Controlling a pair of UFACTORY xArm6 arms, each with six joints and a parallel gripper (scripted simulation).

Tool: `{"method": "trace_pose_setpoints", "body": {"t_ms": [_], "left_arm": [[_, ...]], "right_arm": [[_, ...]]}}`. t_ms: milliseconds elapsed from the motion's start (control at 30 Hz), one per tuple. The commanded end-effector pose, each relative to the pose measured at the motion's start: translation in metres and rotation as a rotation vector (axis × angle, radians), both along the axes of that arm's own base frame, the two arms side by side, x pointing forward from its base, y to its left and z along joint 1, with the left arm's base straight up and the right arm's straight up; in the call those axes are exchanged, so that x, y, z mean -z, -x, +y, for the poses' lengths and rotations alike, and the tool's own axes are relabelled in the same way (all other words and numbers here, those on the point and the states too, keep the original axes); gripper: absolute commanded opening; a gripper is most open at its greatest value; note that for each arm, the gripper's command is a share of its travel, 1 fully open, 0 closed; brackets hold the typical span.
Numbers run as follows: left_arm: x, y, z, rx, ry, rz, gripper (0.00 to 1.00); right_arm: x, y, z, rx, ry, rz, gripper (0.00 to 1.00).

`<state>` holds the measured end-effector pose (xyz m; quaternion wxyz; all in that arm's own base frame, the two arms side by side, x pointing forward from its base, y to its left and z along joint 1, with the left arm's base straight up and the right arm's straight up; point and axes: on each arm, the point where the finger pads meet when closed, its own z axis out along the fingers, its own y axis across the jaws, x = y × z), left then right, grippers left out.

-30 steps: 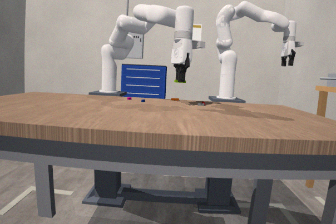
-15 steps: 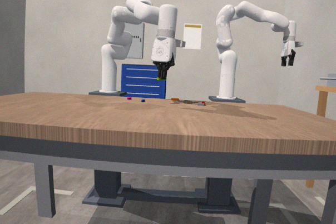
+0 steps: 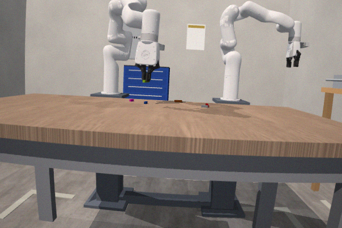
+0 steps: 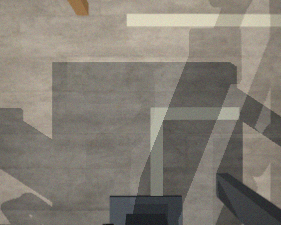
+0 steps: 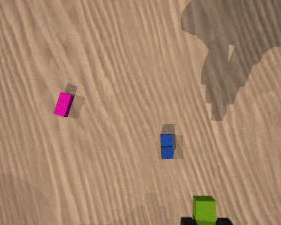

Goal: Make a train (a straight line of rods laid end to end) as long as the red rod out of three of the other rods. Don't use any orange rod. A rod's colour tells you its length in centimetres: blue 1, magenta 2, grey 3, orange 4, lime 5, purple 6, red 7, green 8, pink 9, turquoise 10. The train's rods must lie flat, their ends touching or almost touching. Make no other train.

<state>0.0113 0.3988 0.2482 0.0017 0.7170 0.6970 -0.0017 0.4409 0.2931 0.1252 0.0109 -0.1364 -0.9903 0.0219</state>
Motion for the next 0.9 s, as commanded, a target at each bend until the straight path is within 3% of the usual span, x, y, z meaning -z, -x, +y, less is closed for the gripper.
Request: {"method": "trace_pose_setpoints", "body": {"t_ms": [0, 567, 867], "left_arm": [[-0.002, 0.0, 0.001, 0.0, -0.005, 0.0, 1.0], [-0.002, 0.0, 0.001, 0.0, -0.005, 0.0, 1.0], [-0.002, 0.0, 0.001, 0.0, -0.005, 0.0, 1.0]], "right_arm": [[-0.002, 0.006, -0.011, -0.063, -0.044, -0.031, 0.06], [-0.001, 0.006, -0.011, -0.065, -0.044, -0.031, 0.06], [0.019, 0.006, -0.011, -0.065, -0.044, -0.031, 0.06]]}}
